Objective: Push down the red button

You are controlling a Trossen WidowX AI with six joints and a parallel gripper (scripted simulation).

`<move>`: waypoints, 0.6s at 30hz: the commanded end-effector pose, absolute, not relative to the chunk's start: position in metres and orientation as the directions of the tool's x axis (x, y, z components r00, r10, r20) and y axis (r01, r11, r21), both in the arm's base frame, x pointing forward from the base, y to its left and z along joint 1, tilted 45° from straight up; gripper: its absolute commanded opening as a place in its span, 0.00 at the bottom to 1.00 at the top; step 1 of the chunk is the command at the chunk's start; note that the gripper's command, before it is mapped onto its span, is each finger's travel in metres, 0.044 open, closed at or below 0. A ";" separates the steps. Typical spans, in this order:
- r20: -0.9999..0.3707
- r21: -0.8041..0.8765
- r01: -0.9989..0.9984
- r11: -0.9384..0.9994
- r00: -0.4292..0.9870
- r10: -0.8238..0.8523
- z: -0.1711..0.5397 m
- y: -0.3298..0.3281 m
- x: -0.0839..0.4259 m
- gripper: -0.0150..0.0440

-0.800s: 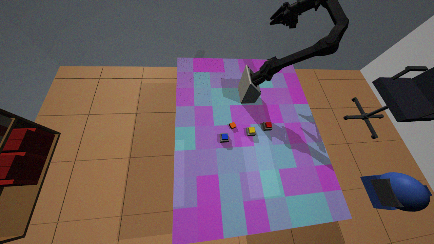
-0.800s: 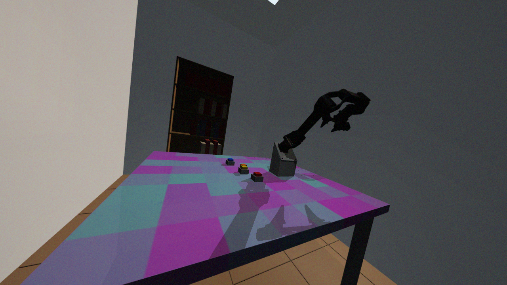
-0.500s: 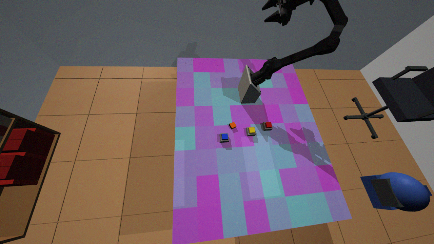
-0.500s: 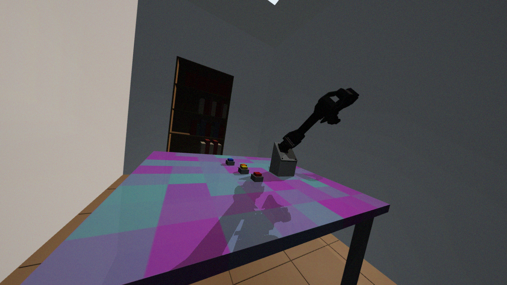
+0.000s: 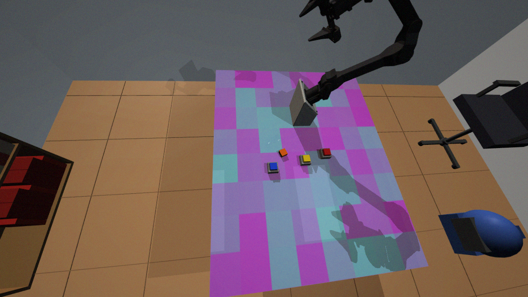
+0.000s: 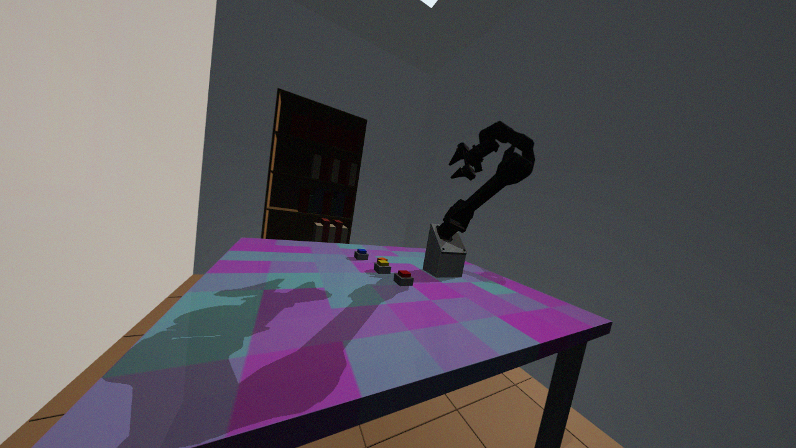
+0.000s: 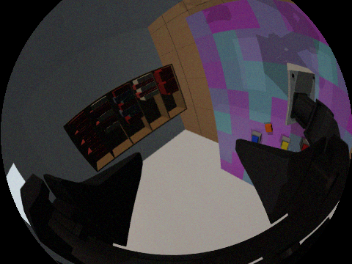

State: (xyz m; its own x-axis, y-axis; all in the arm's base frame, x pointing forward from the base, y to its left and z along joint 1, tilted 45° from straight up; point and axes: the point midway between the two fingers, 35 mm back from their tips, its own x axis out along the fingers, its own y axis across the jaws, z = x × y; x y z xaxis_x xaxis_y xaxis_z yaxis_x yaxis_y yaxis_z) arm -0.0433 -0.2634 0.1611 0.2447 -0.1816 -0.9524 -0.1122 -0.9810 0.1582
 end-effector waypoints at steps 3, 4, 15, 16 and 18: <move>-0.933 0.212 0.339 -0.917 0.348 -0.087 0.145 -0.263 0.037 0.93; -0.929 0.224 0.415 -0.882 0.364 -0.065 0.142 -0.260 0.051 0.93; -0.871 0.393 0.902 -0.179 0.427 0.244 0.112 -0.178 0.187 0.93; -0.864 0.410 0.906 -0.101 0.422 0.274 0.109 -0.167 0.196 0.93; -0.851 0.446 0.894 0.053 0.404 0.335 0.104 -0.143 0.213 0.93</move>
